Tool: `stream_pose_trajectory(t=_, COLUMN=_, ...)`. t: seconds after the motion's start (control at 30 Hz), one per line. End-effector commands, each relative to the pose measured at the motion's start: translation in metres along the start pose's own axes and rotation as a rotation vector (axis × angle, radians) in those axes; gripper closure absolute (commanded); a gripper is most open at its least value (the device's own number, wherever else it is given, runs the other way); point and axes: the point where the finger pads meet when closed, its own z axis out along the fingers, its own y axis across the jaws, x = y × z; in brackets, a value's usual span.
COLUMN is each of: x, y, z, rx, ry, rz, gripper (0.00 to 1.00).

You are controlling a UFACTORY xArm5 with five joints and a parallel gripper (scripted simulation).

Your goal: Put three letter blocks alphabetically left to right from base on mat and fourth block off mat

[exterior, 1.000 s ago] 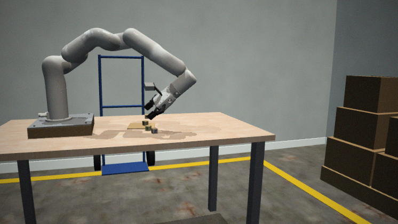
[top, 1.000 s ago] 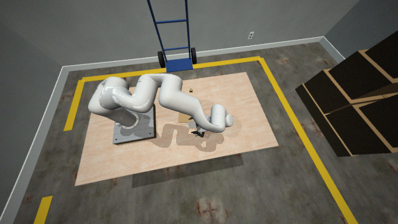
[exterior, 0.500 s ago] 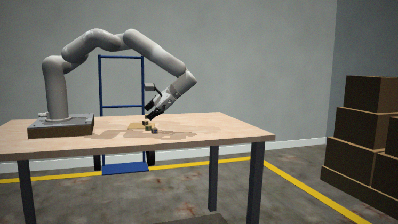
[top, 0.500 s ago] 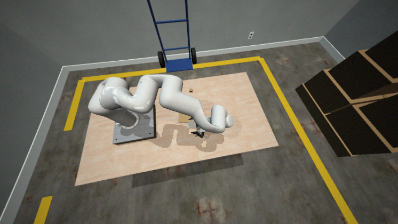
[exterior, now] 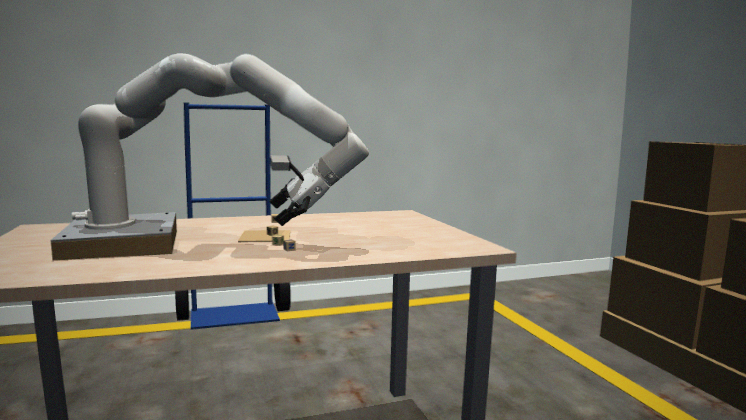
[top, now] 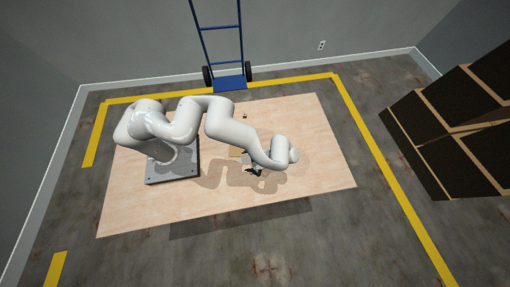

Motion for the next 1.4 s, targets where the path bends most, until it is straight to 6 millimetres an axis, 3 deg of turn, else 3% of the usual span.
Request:
stream_pose_trajectory(t=0.0, x=0.0, y=0.0, z=-0.002, rx=0.002, ry=-0.004, rz=0.0, gripper=0.0)
stream_pose_trajectory(t=0.9, x=0.001, y=0.002, z=-0.003, rx=0.006, ry=-0.008, rz=-0.019, gripper=0.0)
stream_pose_trajectory(t=1.13, x=0.003, y=0.007, z=-0.009, rx=0.021, ry=-0.024, rz=-0.089, gripper=0.0)
stream_pose_trajectory(t=1.37, x=0.01, y=0.023, z=-0.024, rx=0.073, ry=-0.065, rz=-0.298, gripper=0.0)
